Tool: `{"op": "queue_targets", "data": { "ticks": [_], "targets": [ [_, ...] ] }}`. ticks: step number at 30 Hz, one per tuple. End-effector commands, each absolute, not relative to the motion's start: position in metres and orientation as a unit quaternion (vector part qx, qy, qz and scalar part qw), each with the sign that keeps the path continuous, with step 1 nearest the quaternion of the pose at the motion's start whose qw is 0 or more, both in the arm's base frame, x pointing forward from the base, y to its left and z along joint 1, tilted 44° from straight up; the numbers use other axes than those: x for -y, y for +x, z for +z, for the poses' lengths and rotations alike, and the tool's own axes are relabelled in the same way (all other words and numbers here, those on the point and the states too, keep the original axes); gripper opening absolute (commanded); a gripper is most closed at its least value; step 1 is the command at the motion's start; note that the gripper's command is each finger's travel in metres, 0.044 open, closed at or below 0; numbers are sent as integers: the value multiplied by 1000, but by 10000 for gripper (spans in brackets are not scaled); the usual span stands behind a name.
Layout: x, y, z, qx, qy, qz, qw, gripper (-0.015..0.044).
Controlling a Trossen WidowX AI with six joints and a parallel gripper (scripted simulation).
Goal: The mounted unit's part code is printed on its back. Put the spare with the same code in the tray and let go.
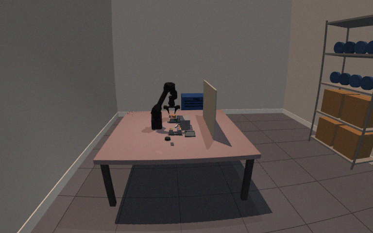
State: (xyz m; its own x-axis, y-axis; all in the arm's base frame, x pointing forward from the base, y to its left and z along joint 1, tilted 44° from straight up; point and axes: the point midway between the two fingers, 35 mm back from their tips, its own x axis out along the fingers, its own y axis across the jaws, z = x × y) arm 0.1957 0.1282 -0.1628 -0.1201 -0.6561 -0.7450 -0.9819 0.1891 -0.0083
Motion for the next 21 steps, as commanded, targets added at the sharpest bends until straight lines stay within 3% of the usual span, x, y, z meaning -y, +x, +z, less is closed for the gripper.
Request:
{"op": "queue_targets", "data": {
  "ticks": [1, 21],
  "targets": [
    [-122, 195, -168, -703, -585, 256, 314, 300],
    [-98, 190, -191, -703, -585, 255, 313, 300]
  ]
}}
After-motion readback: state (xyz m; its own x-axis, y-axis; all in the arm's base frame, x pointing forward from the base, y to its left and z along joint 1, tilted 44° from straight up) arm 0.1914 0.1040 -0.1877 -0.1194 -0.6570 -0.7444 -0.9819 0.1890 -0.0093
